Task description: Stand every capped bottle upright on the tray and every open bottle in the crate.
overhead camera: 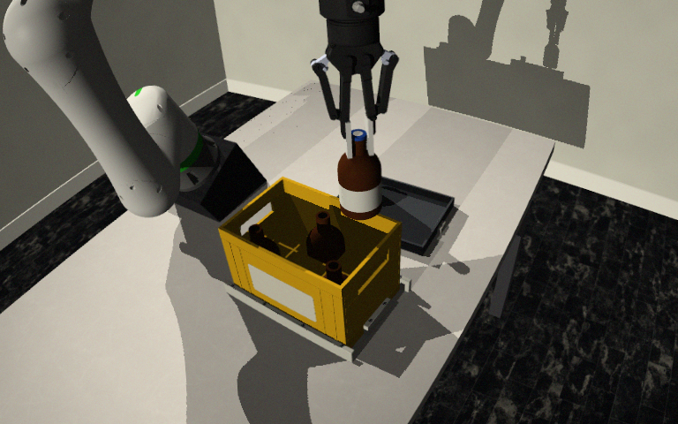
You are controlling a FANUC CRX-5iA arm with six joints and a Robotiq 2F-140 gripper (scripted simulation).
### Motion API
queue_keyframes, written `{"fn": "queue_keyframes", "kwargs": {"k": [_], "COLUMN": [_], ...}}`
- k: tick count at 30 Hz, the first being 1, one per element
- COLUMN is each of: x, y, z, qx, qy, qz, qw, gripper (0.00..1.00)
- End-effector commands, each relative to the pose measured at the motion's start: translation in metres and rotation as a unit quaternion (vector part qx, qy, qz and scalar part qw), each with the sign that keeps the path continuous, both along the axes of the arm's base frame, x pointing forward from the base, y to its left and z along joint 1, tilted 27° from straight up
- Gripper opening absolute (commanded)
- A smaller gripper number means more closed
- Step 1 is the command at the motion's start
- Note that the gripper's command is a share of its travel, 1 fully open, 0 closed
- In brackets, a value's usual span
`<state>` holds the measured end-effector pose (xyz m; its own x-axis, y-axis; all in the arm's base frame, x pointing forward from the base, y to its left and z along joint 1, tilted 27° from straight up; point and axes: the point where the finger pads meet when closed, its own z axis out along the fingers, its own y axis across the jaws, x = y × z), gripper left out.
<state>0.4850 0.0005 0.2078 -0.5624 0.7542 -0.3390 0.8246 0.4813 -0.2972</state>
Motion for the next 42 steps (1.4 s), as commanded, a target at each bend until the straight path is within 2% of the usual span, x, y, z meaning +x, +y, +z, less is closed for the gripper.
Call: {"fn": "queue_keyframes", "kwargs": {"k": [1,42], "x": [0.0,0.011], "y": [0.002,0.067], "z": [-0.001,-0.034], "qx": [0.0,0.0], "qy": [0.0,0.0], "qz": [0.0,0.0], "qw": [1.0,1.0], "gripper": [0.0,0.0]}}
